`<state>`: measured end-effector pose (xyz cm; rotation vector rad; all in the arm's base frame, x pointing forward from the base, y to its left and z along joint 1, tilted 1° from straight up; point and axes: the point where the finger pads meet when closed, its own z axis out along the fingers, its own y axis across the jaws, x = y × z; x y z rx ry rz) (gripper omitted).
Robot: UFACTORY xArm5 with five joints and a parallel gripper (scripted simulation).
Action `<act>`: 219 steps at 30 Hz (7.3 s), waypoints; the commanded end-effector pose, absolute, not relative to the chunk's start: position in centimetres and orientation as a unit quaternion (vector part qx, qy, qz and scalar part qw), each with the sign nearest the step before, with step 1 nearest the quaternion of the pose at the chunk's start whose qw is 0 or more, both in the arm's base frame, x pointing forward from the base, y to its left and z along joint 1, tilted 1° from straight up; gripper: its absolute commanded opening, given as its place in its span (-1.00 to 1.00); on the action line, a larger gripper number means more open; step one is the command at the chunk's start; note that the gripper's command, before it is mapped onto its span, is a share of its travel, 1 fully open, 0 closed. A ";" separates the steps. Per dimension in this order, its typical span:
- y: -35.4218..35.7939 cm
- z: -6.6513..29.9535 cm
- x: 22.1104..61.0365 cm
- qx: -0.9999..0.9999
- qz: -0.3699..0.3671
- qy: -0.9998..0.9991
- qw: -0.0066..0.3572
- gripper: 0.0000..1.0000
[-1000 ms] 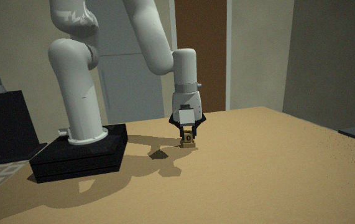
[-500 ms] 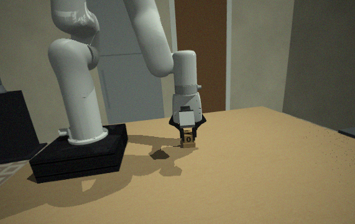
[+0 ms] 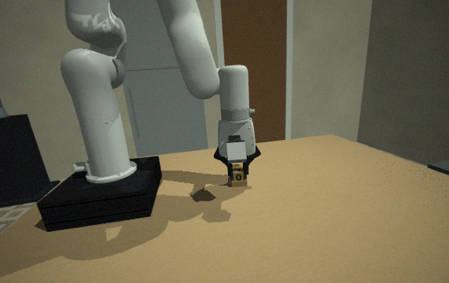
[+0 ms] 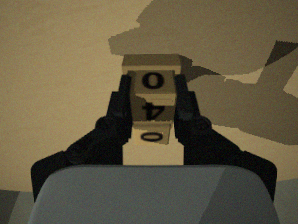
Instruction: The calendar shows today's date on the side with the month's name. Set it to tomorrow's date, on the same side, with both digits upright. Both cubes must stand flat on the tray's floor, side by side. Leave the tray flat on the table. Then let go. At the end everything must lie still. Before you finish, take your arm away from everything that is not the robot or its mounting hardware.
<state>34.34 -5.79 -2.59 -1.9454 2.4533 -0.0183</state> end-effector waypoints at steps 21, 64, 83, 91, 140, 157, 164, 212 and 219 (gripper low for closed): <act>-5.8 -2.5 34.5 -0.621 -0.007 0.784 0.006 -0.43; -5.8 -2.5 34.5 -0.621 -0.007 0.784 0.006 -0.43; -5.8 -2.5 34.5 -0.621 -0.007 0.784 0.006 -0.34; -5.8 -2.5 34.5 -0.621 -0.007 0.784 0.006 -0.18; -5.7 6.4 34.3 -0.621 -0.007 0.784 0.006 1.00; -5.7 6.4 34.3 -0.621 -0.007 0.784 0.006 1.00; -5.8 6.6 34.3 -0.621 -0.007 0.784 0.006 1.00; -5.7 13.3 34.2 -0.621 -0.007 0.784 0.006 1.00; -5.7 13.3 34.2 -0.621 -0.007 0.784 0.006 1.00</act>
